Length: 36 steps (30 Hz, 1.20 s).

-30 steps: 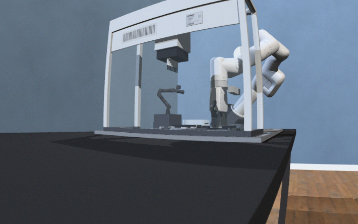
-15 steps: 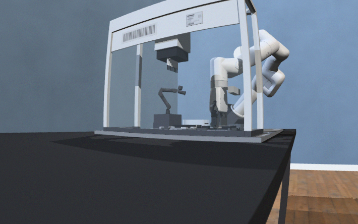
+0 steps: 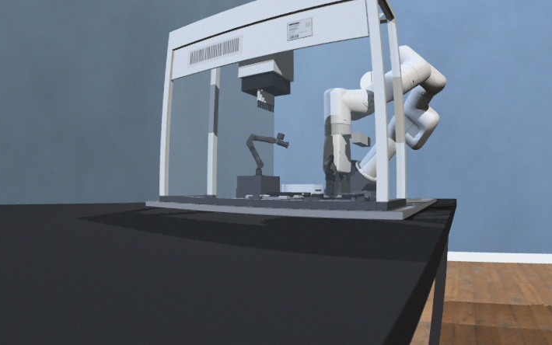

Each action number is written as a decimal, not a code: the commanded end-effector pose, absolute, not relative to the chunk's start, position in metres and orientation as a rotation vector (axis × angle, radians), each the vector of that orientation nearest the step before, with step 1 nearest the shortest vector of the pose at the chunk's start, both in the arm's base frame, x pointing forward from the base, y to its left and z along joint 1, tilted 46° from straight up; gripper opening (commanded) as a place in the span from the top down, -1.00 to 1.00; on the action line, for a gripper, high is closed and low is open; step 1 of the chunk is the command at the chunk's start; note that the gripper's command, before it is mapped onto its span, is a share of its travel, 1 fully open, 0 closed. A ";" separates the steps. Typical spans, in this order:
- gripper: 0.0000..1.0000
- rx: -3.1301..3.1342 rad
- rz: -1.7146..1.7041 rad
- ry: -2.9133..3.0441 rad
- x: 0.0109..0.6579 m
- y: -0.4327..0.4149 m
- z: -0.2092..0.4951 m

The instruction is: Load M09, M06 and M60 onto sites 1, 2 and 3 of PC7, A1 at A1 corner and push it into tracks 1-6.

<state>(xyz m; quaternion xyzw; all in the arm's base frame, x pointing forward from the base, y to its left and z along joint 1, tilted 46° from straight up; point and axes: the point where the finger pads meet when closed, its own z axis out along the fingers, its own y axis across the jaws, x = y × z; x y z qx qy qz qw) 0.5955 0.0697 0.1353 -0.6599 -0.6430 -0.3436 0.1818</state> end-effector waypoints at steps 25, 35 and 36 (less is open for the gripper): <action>-1.00 -1.868 -0.974 -1.815 0.593 0.055 0.150; -1.00 -1.868 -0.974 -1.815 0.590 0.046 0.159; -1.00 -1.868 -0.974 -1.815 0.589 0.044 0.160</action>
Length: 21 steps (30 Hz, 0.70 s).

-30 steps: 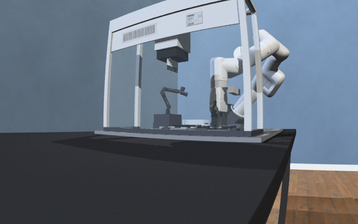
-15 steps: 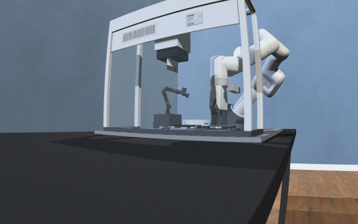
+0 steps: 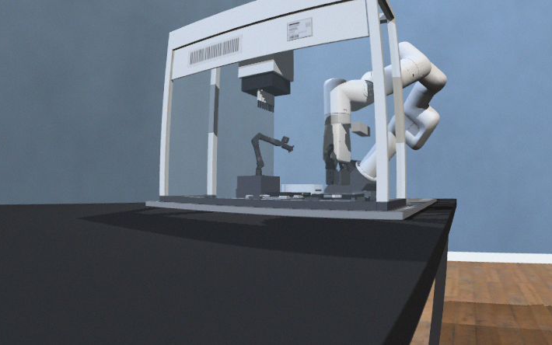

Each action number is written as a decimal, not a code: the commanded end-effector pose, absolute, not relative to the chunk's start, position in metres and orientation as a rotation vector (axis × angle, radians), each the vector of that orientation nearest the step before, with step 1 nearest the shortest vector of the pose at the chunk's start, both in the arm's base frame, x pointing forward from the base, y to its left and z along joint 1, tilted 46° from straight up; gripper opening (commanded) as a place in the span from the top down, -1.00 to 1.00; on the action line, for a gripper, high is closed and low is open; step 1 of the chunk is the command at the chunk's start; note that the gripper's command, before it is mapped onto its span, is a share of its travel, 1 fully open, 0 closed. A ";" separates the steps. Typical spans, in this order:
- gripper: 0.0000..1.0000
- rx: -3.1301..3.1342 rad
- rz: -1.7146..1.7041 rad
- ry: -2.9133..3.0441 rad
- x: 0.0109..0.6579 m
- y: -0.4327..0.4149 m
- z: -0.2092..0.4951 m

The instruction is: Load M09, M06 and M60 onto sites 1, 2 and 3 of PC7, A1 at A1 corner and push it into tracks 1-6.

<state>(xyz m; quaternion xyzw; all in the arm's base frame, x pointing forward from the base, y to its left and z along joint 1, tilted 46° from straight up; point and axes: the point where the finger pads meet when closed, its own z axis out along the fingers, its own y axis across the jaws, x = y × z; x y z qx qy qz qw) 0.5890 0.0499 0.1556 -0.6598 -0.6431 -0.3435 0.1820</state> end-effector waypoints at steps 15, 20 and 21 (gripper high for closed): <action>-1.00 -1.868 -0.974 -1.815 0.584 0.030 0.175; -1.00 -1.868 -0.974 -1.815 0.583 0.024 0.181; -1.00 -1.868 -0.974 -1.815 0.582 0.023 0.182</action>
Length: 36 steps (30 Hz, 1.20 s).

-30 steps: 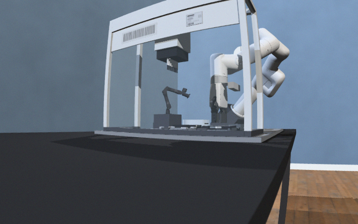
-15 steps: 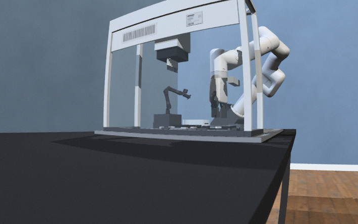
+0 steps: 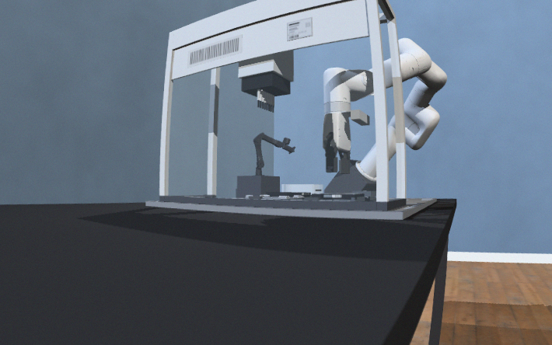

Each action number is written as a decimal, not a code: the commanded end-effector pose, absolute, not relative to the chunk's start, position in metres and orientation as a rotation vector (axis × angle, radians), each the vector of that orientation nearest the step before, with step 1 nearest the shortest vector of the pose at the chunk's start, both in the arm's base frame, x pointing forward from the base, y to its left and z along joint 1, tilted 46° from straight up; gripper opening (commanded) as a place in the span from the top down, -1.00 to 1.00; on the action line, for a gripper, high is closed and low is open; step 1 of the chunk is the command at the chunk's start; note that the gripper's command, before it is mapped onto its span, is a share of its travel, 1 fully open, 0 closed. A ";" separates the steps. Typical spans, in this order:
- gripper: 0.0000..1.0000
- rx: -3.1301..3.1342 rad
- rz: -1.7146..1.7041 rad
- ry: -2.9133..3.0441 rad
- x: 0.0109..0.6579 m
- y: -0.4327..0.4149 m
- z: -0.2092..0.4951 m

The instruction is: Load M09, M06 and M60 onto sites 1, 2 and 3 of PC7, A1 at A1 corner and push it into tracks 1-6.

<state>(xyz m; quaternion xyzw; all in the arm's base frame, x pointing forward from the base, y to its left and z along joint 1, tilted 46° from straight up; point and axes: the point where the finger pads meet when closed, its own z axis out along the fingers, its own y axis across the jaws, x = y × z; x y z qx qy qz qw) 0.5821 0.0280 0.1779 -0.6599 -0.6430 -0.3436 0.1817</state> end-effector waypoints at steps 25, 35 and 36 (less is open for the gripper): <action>-1.00 -1.868 -0.974 -1.815 0.574 -0.001 0.207; -1.00 -1.868 -0.974 -1.815 0.572 -0.009 0.214; -1.00 -1.868 -0.974 -1.815 0.572 -0.009 0.214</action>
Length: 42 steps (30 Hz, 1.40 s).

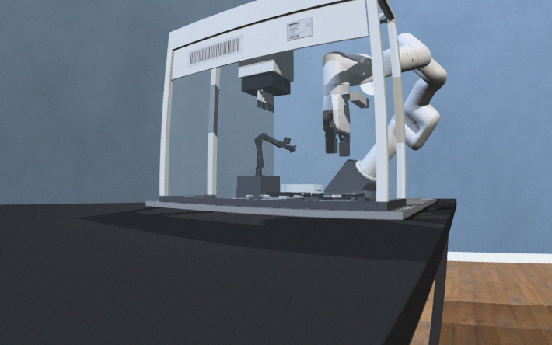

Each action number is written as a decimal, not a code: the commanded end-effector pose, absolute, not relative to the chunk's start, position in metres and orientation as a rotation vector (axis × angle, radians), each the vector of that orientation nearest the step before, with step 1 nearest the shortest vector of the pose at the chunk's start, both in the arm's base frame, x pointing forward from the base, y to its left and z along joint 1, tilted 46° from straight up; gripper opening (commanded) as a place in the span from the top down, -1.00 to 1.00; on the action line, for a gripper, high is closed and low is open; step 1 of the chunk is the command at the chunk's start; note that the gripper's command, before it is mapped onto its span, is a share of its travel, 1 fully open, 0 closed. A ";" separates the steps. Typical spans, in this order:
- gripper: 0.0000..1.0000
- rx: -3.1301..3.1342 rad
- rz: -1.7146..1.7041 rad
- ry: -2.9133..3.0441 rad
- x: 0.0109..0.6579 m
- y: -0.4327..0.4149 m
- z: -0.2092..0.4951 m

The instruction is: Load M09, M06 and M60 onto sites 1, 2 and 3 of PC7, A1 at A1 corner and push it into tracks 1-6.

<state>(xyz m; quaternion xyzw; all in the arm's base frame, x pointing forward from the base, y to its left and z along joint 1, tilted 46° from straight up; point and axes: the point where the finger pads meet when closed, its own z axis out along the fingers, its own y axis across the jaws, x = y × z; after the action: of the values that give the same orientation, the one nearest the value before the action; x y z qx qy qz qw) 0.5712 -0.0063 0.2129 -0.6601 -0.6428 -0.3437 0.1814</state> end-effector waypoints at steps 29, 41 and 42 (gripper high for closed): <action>-1.00 -1.840 -0.986 -1.858 0.540 -0.060 0.154; -1.00 -1.840 -0.986 -1.858 0.522 -0.091 0.119; -1.00 -1.840 -0.986 -1.858 0.520 -0.094 0.116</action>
<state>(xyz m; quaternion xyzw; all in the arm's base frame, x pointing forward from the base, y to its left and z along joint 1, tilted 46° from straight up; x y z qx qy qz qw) 0.5238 -0.0840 0.1228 -0.6469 -0.6560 -0.3472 0.1749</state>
